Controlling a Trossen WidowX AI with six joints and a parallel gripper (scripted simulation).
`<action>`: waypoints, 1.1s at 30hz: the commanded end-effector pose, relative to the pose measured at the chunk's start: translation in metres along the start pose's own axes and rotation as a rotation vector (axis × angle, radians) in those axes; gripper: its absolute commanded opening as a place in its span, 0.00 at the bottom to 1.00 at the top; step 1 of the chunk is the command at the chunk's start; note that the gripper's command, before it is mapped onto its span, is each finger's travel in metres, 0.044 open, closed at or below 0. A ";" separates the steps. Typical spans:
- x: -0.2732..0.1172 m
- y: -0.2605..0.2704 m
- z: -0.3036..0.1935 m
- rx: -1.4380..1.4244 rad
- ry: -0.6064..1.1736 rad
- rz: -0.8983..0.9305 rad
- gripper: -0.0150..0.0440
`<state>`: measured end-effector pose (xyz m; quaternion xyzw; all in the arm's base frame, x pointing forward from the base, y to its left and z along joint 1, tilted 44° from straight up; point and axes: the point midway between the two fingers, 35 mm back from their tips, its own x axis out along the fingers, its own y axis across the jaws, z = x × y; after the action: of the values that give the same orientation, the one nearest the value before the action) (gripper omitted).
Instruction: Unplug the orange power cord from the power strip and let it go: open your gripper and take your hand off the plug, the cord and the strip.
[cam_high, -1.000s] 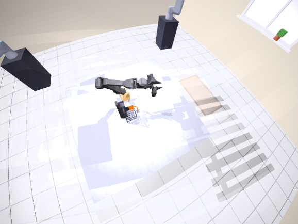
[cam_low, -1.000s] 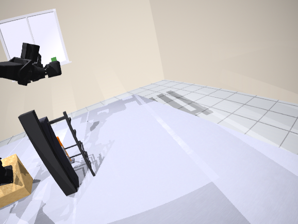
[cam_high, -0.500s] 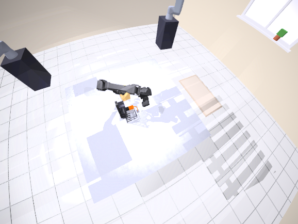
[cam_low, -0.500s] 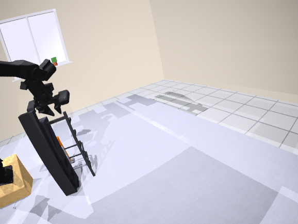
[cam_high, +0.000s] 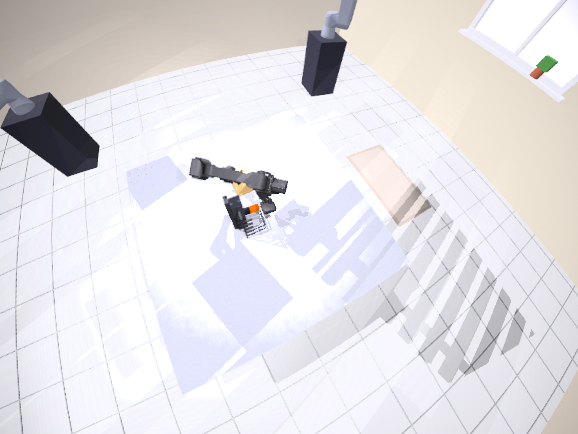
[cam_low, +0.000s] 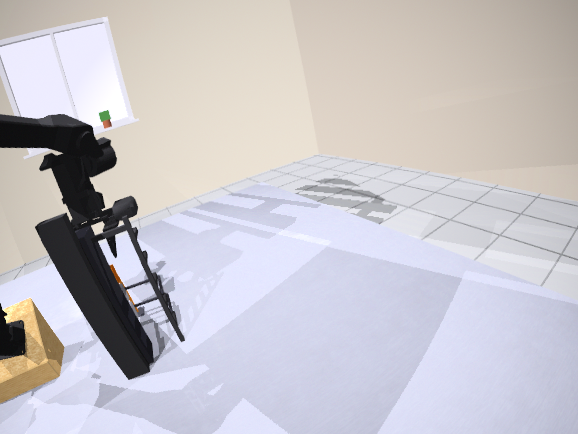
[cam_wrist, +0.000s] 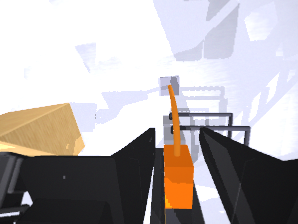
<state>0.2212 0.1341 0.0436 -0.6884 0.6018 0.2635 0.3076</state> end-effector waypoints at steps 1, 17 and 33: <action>-0.001 -0.001 -0.001 -0.011 0.013 -0.003 0.53; -0.001 -0.002 -0.024 -0.012 0.014 -0.003 0.53; 0.000 -0.002 -0.043 -0.012 0.015 -0.002 0.53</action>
<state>0.2234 0.1052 0.0723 -0.6910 0.6023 0.2607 0.3028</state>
